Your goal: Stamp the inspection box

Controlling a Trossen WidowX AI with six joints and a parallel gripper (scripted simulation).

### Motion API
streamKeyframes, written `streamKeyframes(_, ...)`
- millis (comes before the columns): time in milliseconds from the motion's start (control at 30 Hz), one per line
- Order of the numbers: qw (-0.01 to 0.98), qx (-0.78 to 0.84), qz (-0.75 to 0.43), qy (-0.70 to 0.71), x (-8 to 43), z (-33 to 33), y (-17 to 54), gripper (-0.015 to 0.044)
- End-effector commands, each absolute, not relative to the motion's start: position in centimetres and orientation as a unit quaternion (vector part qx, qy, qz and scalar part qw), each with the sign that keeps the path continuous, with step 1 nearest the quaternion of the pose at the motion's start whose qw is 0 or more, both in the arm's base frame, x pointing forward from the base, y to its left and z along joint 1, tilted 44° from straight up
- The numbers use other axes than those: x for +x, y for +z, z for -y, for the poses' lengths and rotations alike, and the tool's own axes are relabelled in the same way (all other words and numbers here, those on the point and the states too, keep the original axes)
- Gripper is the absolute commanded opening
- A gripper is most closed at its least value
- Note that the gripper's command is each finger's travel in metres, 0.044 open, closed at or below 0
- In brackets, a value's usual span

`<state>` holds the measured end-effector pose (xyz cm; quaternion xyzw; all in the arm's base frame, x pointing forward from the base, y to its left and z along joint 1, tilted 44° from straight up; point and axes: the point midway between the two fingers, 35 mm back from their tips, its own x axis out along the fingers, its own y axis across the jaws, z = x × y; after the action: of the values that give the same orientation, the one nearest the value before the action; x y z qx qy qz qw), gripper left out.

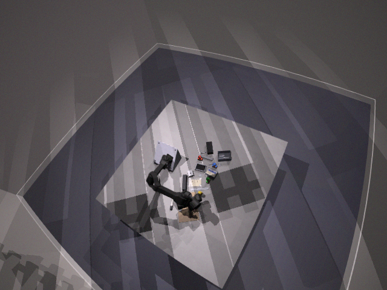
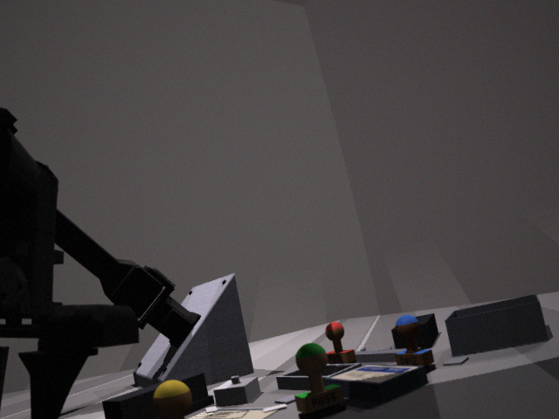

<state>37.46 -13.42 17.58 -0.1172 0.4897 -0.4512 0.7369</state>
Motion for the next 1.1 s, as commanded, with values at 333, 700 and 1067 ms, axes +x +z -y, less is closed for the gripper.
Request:
streamKeyframes(333, 0.704, -0.276, -0.612, -0.235, 38.0, -6.6, 5.8, 0.0226)
streamKeyframes(700, 0.691, -0.299, -0.622, -0.215, 37.3, -8.2, 4.3, 0.0226)
streamKeyframes(1067, 0.691, -0.299, -0.622, -0.215, 37.6, -7.1, 2.9, 0.0226)
